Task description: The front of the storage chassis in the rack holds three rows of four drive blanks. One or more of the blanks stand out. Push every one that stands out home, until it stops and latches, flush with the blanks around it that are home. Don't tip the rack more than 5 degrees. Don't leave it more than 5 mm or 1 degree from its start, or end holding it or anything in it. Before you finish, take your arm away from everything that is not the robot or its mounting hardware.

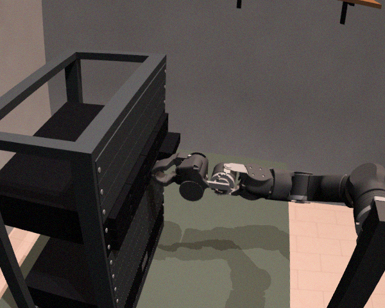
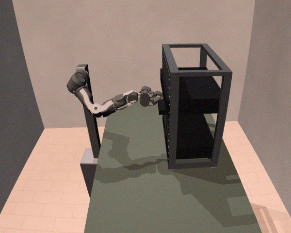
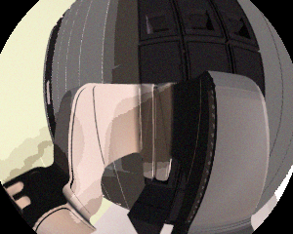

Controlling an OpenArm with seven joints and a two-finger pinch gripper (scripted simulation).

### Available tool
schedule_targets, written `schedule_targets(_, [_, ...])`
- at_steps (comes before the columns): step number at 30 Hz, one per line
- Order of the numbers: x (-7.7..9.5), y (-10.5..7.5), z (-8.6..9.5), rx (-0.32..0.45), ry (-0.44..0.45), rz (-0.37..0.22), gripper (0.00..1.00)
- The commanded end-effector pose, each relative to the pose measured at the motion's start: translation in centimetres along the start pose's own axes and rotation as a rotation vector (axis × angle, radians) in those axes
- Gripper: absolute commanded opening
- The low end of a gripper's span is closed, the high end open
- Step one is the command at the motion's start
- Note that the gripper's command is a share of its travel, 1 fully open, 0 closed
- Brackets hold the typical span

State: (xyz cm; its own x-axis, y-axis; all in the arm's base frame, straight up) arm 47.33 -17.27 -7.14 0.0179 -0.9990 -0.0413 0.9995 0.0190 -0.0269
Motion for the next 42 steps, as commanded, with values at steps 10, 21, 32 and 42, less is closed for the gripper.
schedule_targets(10, [-1.05,0.44,0.73,0.018,-0.001,0.035,0.0])
schedule_targets(21, [-1.05,0.45,0.73,0.018,-0.001,0.035,0.0])
schedule_targets(32, [-1.05,0.45,0.73,0.018,-0.001,0.035,0.0])
schedule_targets(42, [-1.19,0.6,0.8,0.018,-0.001,0.035,0.0])
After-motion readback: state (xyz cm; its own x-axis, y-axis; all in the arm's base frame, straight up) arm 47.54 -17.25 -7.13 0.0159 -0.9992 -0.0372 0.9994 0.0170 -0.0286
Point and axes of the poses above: the point where the finger pads meet when closed, its own y axis out along the fingers, its own z axis across the jaws, x = y × z, the point moved 3 cm from there along -y, back along the fingers, and after that the axes turned 2 degrees about y, right-handed, at the moved point
